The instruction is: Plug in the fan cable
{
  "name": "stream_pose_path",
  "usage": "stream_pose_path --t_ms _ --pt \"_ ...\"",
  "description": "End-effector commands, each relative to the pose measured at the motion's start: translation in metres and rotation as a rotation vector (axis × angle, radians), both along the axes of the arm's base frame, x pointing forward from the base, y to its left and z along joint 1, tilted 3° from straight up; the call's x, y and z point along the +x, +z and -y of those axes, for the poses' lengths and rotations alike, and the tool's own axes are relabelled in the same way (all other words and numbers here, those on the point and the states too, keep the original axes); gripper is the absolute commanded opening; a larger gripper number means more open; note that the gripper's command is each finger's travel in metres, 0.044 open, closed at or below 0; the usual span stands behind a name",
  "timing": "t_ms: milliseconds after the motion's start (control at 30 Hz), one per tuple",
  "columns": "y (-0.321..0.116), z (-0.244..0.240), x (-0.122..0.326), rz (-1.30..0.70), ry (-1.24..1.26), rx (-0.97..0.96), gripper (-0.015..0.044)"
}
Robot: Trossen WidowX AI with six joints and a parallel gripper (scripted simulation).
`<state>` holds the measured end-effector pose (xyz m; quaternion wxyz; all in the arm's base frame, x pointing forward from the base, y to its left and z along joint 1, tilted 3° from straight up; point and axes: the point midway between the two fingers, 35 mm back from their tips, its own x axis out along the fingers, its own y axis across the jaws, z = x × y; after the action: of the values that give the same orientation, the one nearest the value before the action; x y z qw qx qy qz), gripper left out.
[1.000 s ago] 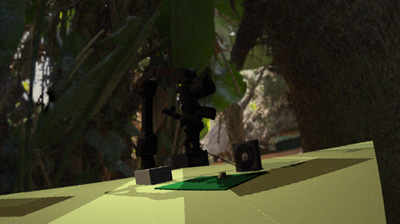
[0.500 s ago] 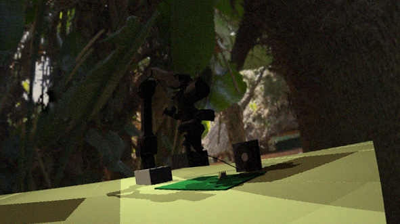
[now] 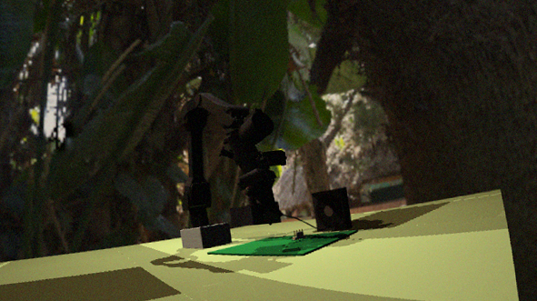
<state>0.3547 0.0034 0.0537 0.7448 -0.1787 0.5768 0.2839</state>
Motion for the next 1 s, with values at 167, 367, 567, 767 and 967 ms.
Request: stream_pose_path --t_ms 167,367,567,767,967 --pt "-0.008 0.002 0.005 0.062 -0.027 0.077 0.0000" --pt "-0.011 0.004 0.008 0.101 -0.040 0.122 0.0000" --pt "-0.015 0.005 0.010 0.142 -0.051 0.165 0.0000" --pt "-0.017 0.007 0.011 0.183 -0.060 0.207 0.0000" --pt "-0.019 0.009 0.012 0.224 -0.068 0.247 0.0000"
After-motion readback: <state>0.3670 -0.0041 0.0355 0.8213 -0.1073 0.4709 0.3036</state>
